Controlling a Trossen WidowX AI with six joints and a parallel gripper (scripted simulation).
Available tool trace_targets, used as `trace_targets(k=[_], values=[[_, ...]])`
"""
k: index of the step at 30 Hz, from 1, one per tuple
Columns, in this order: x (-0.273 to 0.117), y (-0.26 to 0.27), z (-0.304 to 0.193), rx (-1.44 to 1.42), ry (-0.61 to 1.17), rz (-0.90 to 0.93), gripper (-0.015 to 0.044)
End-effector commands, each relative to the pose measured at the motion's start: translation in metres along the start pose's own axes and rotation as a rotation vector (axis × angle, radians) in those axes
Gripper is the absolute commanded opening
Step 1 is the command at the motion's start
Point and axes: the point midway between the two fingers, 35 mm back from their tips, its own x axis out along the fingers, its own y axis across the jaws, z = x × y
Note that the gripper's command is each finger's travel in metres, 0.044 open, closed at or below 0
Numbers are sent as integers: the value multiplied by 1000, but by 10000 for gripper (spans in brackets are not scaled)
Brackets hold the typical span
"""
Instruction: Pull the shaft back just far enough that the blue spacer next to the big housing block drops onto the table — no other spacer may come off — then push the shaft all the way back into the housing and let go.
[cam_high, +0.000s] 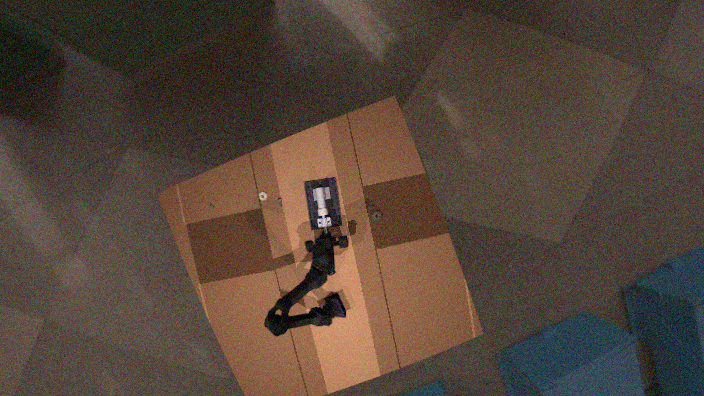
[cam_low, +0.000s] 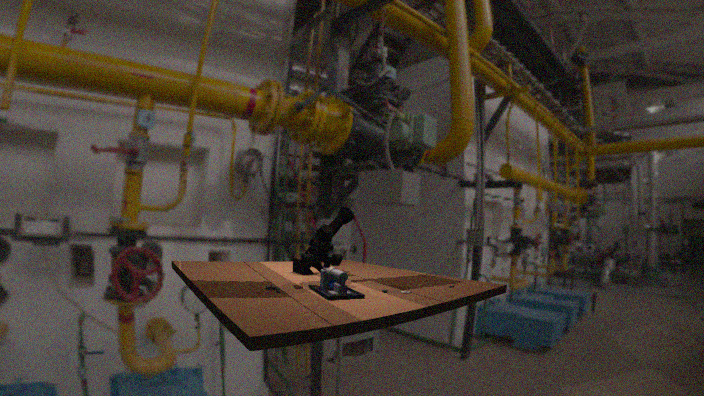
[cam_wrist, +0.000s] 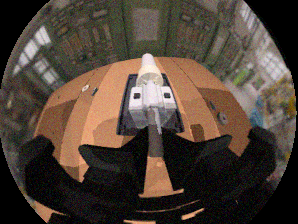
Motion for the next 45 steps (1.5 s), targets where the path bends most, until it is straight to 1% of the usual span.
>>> trace_targets(k=[1, 45], values=[[1, 1, 1, 0, -2, 4, 0], [3, 1, 4, 0, -2, 4, 0]])
